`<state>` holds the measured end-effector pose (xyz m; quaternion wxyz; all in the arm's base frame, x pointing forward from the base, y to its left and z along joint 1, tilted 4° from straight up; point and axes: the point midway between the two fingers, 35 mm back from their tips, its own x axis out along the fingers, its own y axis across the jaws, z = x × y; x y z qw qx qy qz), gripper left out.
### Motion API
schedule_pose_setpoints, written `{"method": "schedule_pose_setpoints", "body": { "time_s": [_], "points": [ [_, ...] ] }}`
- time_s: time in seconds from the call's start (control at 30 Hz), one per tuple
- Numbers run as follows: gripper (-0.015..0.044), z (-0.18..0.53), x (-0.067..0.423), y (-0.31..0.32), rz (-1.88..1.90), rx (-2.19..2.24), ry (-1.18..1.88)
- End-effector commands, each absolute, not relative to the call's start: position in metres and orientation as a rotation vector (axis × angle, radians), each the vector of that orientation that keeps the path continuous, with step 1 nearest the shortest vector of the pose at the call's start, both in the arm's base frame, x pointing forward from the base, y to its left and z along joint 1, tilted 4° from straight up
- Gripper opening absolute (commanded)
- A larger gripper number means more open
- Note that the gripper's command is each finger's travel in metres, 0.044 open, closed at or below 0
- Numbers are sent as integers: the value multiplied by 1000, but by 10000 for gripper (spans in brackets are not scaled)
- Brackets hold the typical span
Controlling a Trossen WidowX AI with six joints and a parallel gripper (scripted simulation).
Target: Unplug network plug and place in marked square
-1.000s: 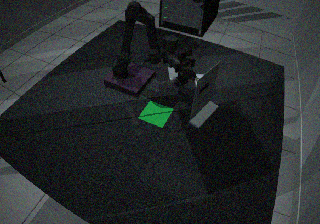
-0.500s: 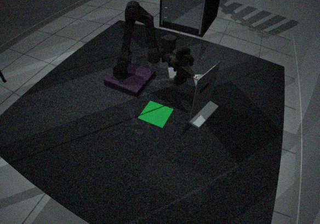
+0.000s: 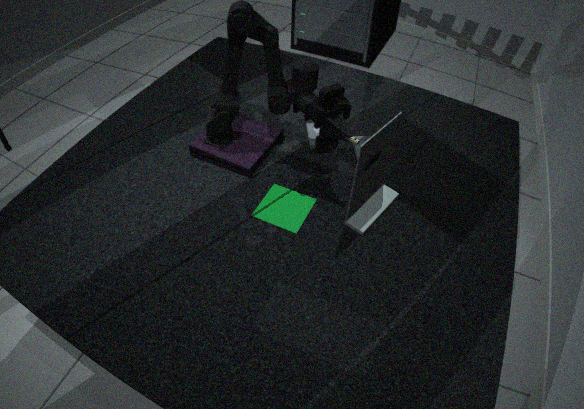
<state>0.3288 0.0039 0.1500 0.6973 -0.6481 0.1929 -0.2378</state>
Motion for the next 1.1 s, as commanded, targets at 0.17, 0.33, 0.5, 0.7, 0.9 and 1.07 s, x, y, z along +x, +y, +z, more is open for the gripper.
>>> {"method": "schedule_pose_setpoints", "body": {
  "time_s": [0.17, 0.33, 0.5, 0.7, 0.9, 1.07],
  "points": [
    [0, 149, 323, 6, -533, -1450, 437],
    [0, 156, 324, 6, -530, -1446, 431],
    [0, 164, 321, 6, -531, -1446, 432],
    [0, 174, 317, 6, -531, -1447, 433],
    [0, 184, 312, 5, -531, -1448, 434],
    [0, 191, 308, 4, -532, -1448, 435]
  ]
}}
